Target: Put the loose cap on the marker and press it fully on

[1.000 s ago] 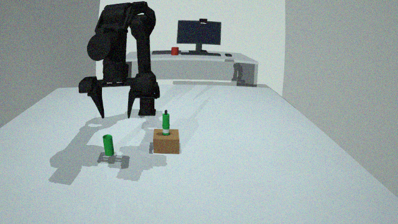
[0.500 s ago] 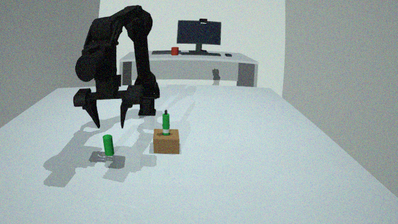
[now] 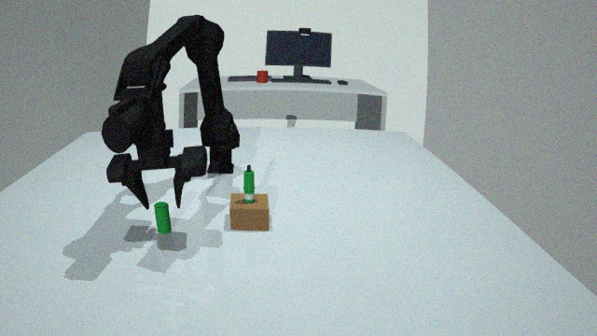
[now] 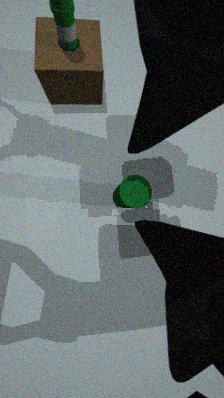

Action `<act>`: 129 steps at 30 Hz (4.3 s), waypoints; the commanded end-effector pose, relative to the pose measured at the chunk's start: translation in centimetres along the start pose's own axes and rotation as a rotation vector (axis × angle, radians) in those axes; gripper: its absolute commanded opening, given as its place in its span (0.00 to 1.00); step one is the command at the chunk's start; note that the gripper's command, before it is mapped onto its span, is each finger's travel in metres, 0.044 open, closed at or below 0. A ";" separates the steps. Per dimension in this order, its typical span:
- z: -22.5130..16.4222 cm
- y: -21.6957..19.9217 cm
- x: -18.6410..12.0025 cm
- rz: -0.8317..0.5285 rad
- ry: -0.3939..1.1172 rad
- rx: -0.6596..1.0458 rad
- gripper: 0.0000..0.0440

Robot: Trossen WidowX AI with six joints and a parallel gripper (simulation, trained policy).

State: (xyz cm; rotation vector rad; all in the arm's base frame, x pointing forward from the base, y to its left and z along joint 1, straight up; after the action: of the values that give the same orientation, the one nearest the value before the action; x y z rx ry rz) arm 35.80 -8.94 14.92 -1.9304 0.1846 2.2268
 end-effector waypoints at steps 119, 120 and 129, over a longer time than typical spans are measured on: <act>10.4 -13.7 1.2 0.082 -0.062 -0.457 0.32; 10.4 -13.7 1.3 0.082 -0.062 -0.458 0.32; 11.3 -13.2 1.1 0.076 -0.083 -0.468 0.58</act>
State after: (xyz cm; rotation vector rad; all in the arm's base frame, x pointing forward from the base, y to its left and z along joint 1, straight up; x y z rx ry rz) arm 28.02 6.50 15.33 -2.0575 -0.2897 2.5802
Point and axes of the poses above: the point midway between the two fingers, 35 mm back from their tips, its own x axis out along the fingers, its own y axis across the jaws, z = x × y, the point moved 6 cm from there along -x, back along the fingers, and after that the axes turned 15 degrees about x, right-handed, at the moved point
